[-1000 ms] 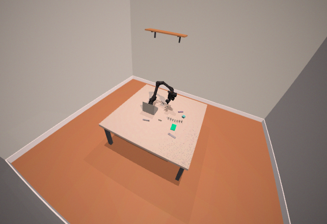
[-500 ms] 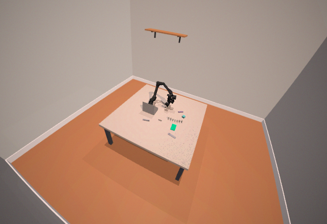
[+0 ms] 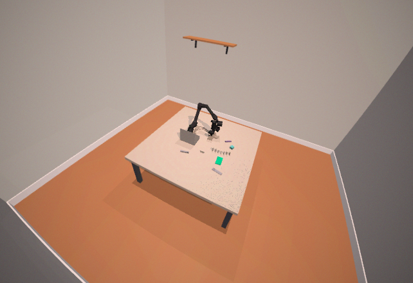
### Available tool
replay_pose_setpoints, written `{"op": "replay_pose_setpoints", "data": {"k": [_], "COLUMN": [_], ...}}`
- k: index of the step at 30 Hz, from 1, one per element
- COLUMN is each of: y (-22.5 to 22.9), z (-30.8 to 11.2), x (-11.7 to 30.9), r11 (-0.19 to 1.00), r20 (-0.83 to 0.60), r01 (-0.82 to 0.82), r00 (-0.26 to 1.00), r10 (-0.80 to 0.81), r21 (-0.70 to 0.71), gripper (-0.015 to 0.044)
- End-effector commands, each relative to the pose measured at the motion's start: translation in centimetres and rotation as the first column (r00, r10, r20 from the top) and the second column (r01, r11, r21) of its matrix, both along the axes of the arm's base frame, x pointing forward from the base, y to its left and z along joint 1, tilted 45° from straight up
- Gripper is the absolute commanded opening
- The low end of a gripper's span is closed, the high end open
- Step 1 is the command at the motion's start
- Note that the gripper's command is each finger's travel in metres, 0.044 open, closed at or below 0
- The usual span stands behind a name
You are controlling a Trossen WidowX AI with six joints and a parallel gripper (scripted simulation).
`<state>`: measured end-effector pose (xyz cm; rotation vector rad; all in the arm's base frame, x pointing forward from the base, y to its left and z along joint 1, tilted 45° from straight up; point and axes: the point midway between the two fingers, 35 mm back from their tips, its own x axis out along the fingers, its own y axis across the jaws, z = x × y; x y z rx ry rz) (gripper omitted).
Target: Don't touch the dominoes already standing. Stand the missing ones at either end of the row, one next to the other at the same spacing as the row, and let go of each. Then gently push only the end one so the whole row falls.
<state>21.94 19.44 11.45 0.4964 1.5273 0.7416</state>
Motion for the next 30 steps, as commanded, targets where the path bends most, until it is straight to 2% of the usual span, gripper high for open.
{"op": "replay_pose_setpoints", "data": {"k": [1, 9, 20, 27, 30], "y": [0.0, 0.0, -0.7, -7.9, -9.3], "z": [-0.2, -0.2, 0.3, 7.6, 9.3], "x": [-0.1, -0.1, 0.3, 1.6, 1.3], "r11": [1.000, 1.000, 1.000, 1.000, 1.000], "r20": [-0.004, -0.004, -0.003, -0.004, -0.005], "r01": [0.005, 0.005, 0.005, 0.000, 0.000], "r00": [1.000, 1.000, 1.000, 1.000, 1.000], "r10": [-0.005, -0.005, -0.005, 0.000, 0.000], "r21": [-0.007, -0.007, -0.012, -0.017, -0.008], "gripper": [0.0309, 0.0107, 0.0107, 0.0107, 0.0107]}}
